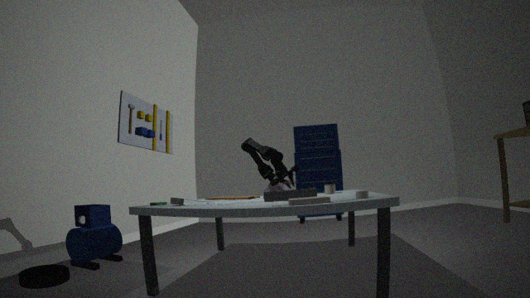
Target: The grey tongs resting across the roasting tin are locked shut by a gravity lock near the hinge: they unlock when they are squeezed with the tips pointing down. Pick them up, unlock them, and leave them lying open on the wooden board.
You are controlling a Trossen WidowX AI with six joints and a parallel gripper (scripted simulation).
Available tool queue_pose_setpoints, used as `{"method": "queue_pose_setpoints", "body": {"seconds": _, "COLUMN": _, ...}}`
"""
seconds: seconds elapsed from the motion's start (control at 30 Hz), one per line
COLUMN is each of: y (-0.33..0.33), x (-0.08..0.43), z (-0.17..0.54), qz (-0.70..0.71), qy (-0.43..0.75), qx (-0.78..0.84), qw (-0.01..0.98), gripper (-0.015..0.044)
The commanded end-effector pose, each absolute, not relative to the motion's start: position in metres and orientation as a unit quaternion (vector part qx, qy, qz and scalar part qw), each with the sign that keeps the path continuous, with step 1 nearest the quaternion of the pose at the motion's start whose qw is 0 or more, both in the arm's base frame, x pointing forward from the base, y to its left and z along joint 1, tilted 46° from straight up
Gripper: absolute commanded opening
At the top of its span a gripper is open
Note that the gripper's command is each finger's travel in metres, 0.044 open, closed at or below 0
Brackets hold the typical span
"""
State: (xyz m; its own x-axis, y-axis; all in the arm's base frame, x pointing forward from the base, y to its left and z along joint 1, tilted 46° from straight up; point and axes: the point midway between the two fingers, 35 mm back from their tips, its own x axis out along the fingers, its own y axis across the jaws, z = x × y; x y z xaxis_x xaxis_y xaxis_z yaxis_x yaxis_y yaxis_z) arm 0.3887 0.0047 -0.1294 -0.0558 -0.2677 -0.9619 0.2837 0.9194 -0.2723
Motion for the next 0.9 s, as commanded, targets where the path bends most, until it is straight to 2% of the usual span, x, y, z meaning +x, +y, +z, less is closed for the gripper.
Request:
{"method": "queue_pose_setpoints", "body": {"seconds": 0.0, "y": 0.0295, "x": 0.3998, "z": -0.1035, "qz": -0.195, "qy": 0.688, "qx": 0.009, "qw": 0.698, "gripper": -0.015}}
{"method": "queue_pose_setpoints", "body": {"seconds": 0.4, "y": 0.0293, "x": 0.3997, "z": -0.1042, "qz": -0.199, "qy": 0.691, "qx": 0.001, "qw": 0.695, "gripper": -0.015}}
{"method": "queue_pose_setpoints", "body": {"seconds": 0.87, "y": 0.0271, "x": 0.3985, "z": -0.109, "qz": -0.244, "qy": 0.71, "qx": -0.11, "qw": 0.651, "gripper": -0.015}}
